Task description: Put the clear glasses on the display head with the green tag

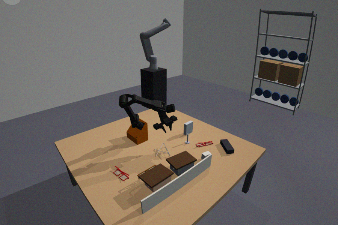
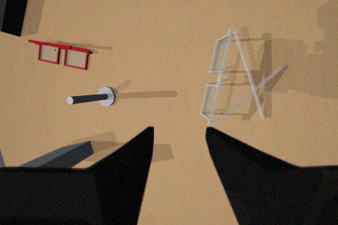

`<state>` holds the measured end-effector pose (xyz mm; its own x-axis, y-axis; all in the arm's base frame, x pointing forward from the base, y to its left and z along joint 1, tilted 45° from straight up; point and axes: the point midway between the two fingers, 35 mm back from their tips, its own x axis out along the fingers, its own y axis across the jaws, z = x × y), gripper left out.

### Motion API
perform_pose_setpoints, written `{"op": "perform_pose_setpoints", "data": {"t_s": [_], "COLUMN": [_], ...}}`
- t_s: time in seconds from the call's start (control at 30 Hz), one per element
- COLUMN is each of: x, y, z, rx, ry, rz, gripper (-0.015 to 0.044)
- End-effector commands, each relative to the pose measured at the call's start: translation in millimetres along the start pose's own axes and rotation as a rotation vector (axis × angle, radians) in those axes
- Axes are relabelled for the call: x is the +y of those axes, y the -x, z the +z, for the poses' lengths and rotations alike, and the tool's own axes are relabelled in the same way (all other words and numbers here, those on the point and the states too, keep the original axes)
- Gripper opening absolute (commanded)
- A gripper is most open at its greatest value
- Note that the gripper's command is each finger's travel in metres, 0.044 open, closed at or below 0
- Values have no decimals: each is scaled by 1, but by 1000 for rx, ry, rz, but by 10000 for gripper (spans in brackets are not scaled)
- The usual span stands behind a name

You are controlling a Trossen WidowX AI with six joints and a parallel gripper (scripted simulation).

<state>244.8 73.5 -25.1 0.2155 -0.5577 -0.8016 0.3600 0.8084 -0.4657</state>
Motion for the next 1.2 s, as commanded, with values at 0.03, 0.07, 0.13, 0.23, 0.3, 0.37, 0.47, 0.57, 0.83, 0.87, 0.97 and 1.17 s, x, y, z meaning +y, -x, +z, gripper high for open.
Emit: {"op": "perform_pose_setpoints", "data": {"t_s": [0.03, 0.07, 0.13, 0.23, 0.3, 0.37, 0.47, 0.57, 0.83, 0.87, 0.97, 1.17], "x": [-41, -49, -56, -56, -56, -56, -56, -56, -56, -56, -56, -57], "y": [-47, -55, -61, -61, -61, -61, -61, -61, -72, -73, -78, -88], "z": [12, 13, 14, 14, 14, 14, 14, 14, 13, 13, 13, 12], "rx": [124, 148, 168, 168, 168, 168, 168, 168, 168, 168, 168, 167], "ry": [-116, -136, -151, -151, -151, -151, -151, -151, -151, -151, -151, -151], "rz": [-202, -236, -262, -262, -262, -262, -262, -262, -261, -261, -261, -261], "gripper": [200, 200, 200, 200, 147, 120, 120, 120, 120, 120, 120, 120]}}
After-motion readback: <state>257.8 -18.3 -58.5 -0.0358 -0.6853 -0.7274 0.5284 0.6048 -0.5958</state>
